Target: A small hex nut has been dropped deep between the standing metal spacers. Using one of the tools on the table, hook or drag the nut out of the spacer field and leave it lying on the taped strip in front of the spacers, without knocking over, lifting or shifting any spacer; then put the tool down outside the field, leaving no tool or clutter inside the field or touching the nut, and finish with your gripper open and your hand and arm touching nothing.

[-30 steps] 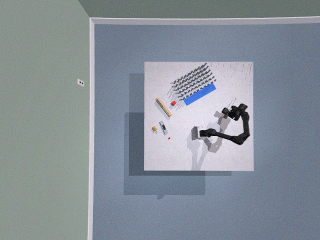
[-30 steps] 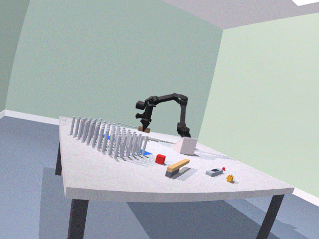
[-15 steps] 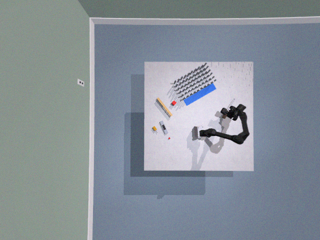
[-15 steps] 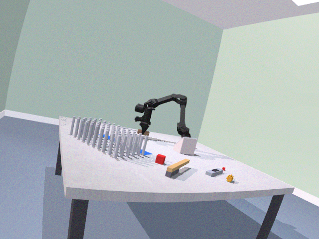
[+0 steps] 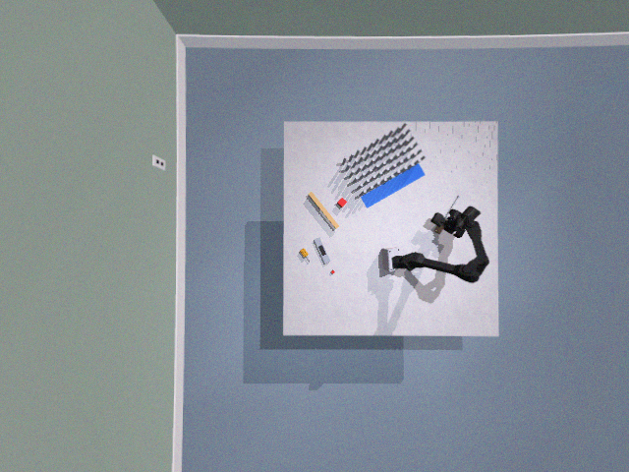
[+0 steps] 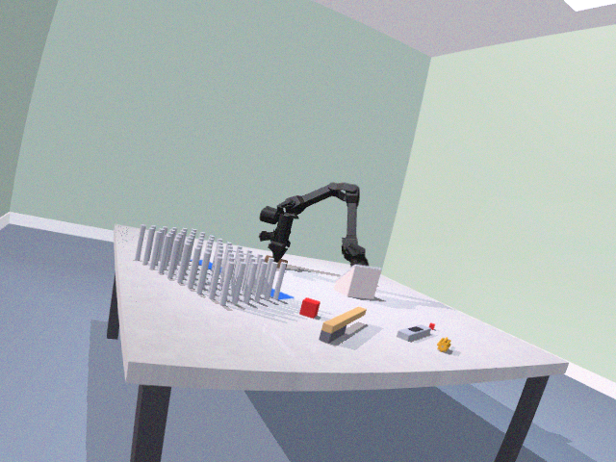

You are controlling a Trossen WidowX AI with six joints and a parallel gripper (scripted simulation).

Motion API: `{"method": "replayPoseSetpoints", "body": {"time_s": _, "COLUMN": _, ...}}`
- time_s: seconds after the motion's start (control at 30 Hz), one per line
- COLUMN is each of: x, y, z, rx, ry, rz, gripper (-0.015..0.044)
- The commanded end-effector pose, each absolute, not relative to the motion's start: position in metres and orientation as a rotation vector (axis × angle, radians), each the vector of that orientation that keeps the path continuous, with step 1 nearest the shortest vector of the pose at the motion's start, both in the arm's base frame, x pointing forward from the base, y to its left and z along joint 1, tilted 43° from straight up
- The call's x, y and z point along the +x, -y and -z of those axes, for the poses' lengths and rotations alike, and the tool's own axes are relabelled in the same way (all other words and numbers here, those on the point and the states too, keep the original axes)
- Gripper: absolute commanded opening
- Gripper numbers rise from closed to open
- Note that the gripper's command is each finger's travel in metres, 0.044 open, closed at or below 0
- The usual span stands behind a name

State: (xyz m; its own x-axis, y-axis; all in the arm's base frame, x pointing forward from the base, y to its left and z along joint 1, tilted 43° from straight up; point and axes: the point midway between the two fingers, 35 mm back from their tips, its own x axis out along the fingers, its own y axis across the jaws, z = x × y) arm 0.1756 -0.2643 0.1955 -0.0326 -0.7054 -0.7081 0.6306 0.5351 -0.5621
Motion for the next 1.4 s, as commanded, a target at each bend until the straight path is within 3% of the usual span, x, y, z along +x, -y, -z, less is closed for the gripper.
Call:
{"method": "replayPoseSetpoints", "body": {"time_s": 0.0, "x": 0.176, "y": 0.264, "z": -0.195, "rx": -0.078, "ry": -1.192, "rz": 1.073, "gripper": 0.0026}}
{"method": "replayPoseSetpoints", "body": {"time_s": 0.53, "x": 0.176, "y": 0.264, "z": -0.195, "rx": -0.078, "ry": -1.192, "rz": 1.073, "gripper": 0.0440}}
{"method": "replayPoseSetpoints", "body": {"time_s": 0.77, "x": 0.178, "y": 0.216, "z": -0.245, "rx": -0.074, "ry": -1.193, "rz": 1.069, "gripper": 0.0440}}
{"method": "replayPoseSetpoints", "body": {"time_s": 1.37, "x": 0.178, "y": 0.216, "z": -0.245, "rx": -0.074, "ry": -1.193, "rz": 1.069, "gripper": 0.0440}}
